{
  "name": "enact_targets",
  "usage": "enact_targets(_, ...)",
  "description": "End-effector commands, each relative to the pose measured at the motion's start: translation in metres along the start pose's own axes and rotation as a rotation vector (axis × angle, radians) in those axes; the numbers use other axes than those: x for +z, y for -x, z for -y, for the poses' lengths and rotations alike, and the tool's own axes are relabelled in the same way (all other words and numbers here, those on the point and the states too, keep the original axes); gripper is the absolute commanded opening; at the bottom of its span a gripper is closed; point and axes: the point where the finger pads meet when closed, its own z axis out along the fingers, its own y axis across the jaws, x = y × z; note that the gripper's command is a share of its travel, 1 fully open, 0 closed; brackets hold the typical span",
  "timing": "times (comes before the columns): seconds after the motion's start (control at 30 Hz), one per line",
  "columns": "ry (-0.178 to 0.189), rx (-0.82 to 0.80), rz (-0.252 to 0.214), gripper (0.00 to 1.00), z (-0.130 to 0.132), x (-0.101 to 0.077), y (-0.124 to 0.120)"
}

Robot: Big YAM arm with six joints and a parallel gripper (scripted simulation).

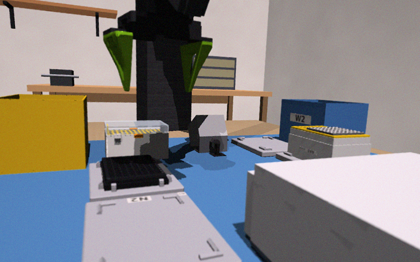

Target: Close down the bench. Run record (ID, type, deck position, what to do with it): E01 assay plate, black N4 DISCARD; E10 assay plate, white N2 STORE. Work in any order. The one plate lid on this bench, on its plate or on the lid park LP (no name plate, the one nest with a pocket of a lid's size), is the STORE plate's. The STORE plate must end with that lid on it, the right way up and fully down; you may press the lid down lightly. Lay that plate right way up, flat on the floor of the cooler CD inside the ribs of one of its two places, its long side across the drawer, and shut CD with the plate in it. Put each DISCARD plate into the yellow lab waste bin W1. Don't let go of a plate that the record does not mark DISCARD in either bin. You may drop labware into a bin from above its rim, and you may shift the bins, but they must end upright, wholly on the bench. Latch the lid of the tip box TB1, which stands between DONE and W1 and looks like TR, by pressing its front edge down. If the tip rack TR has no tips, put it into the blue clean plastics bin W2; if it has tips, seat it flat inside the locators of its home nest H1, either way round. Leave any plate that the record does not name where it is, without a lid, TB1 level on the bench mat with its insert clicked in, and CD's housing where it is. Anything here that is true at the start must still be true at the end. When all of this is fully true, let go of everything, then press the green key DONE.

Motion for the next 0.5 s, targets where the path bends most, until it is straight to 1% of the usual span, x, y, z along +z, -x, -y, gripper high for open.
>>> enact_targets(0.0, -0.018, 0.163, 0.008, 1.00, 0.019, -0.001, -0.012)
enact_targets(0.07, -0.018, 0.213, 0.008, 1.00, 0.025, -0.001, -0.018)
enact_targets(0.3, -0.020, 0.212, 0.012, 1.00, 0.045, -0.002, -0.035)
enact_targets(0.4, -0.020, 0.210, 0.013, 1.00, 0.046, -0.002, -0.034)
enact_targets(0.43, -0.007, 0.167, 0.042, 1.00, 0.030, -0.007, -0.010)
enact_targets(0.47, -0.007, 0.167, 0.042, 1.00, 0.030, -0.007, -0.010)
